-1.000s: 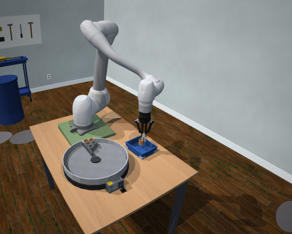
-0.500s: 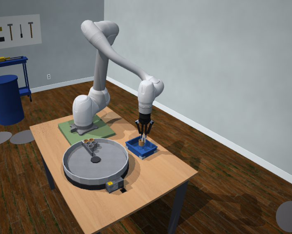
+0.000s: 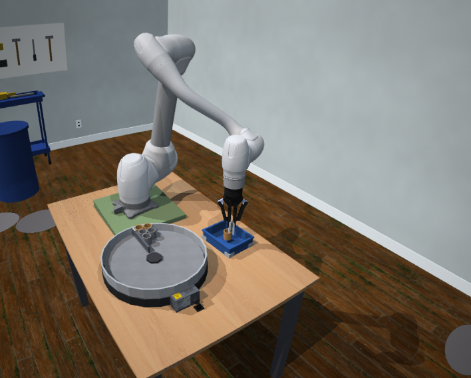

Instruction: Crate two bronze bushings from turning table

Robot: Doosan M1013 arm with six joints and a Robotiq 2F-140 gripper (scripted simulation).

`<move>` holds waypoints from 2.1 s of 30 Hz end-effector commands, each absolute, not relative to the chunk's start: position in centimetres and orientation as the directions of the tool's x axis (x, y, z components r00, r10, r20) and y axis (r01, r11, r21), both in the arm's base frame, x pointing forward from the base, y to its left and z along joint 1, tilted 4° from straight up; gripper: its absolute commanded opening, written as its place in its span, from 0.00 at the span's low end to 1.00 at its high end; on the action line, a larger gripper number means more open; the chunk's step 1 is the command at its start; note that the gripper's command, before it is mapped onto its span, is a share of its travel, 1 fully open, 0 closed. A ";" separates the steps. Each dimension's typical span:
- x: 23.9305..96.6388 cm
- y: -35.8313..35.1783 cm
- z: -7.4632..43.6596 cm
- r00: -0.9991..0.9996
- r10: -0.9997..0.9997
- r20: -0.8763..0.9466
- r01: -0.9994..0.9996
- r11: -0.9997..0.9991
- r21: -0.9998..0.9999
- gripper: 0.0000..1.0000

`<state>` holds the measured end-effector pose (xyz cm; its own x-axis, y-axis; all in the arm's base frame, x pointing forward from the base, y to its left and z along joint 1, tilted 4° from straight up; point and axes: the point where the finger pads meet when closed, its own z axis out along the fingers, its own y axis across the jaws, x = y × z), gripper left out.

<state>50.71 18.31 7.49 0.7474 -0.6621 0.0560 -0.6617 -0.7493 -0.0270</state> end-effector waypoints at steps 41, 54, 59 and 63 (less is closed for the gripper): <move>50.8 17.9 6.0 0.747 -0.663 0.058 -0.663 -0.749 -0.025 0.00; 50.8 17.9 6.0 0.747 -0.663 0.058 -0.663 -0.749 -0.025 0.00; 50.8 17.9 5.9 0.747 -0.663 0.058 -0.663 -0.749 -0.025 0.00; 50.8 17.9 5.8 0.747 -0.663 0.058 -0.663 -0.749 -0.025 0.00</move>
<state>50.83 18.27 6.20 0.7477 -0.6617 0.0565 -0.6613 -0.7496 -0.0274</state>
